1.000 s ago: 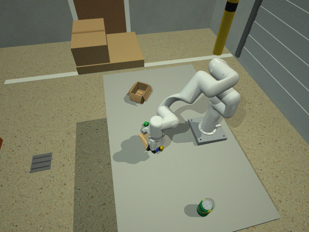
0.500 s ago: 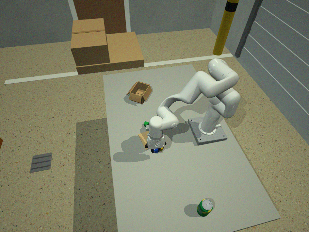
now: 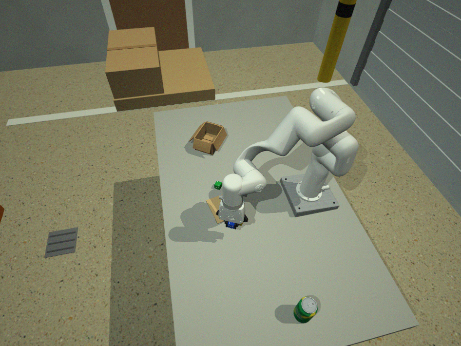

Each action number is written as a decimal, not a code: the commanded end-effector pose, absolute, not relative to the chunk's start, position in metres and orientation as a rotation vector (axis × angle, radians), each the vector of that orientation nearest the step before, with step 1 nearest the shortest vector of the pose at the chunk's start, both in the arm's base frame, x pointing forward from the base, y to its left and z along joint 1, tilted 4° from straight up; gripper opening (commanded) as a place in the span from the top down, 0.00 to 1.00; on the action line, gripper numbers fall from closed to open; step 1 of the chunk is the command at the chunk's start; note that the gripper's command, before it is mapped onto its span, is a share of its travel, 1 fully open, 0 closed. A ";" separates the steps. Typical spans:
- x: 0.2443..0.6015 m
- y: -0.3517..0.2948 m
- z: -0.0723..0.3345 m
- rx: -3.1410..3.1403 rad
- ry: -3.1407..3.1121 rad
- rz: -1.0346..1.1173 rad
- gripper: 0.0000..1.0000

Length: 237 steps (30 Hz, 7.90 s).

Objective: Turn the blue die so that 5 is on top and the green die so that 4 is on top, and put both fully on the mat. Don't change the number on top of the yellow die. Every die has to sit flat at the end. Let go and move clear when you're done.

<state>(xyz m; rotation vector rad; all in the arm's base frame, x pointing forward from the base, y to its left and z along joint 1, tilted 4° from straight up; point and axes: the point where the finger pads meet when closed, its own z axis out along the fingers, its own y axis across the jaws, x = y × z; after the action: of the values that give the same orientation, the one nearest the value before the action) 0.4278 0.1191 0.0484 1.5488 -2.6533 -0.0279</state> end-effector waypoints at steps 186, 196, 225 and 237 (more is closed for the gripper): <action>0.420 0.116 -0.035 0.568 -4.096 -0.304 0.73; 0.420 0.116 -0.036 0.568 -4.096 -0.304 0.73; 0.420 0.116 -0.036 0.568 -4.096 -0.304 0.73; 0.420 0.116 -0.036 0.568 -4.096 -0.304 0.61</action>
<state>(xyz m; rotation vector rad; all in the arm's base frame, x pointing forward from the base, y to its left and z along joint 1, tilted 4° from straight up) 0.4191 0.1161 -0.0369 0.5677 -4.0942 -0.3029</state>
